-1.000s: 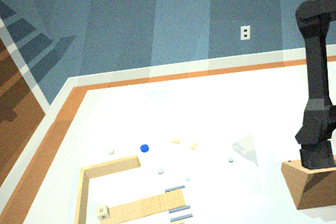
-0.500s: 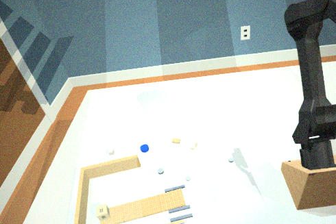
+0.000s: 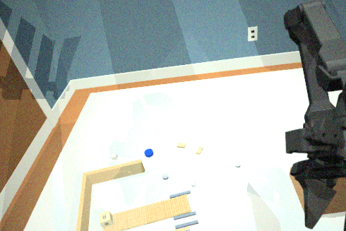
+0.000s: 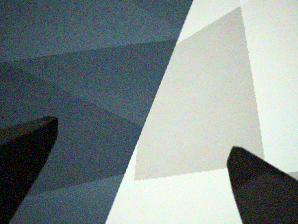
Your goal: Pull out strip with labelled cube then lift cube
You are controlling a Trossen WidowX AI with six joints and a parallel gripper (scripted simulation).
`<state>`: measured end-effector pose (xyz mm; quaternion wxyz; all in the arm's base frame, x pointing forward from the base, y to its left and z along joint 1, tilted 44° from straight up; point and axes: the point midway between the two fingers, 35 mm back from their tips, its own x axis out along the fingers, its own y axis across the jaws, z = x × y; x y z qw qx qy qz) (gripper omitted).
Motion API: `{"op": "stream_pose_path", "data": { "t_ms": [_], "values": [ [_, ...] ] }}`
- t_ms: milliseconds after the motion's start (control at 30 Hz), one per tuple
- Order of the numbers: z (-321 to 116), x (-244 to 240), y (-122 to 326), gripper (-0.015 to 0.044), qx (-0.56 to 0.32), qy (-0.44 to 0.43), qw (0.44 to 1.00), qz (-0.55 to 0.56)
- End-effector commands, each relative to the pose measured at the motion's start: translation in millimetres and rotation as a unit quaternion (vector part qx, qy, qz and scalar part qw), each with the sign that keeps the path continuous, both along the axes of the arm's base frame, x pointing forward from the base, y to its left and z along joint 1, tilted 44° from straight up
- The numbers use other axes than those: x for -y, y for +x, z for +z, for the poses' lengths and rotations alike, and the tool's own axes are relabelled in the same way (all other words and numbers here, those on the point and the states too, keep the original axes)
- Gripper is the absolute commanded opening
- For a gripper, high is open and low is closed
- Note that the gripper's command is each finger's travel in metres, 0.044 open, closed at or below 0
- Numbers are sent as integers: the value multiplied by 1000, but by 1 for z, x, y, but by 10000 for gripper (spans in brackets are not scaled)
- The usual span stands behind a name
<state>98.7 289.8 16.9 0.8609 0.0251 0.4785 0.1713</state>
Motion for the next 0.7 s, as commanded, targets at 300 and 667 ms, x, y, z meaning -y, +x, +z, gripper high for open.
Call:
{"op": "stream_pose_path", "data": {
  "t_ms": [300, 667],
  "values": [
    [31, 87, 150, 400, 221, -183, 958, -6],
    [58, 192, 208, 400, 272, -395, 876, -46]
  ]
}}
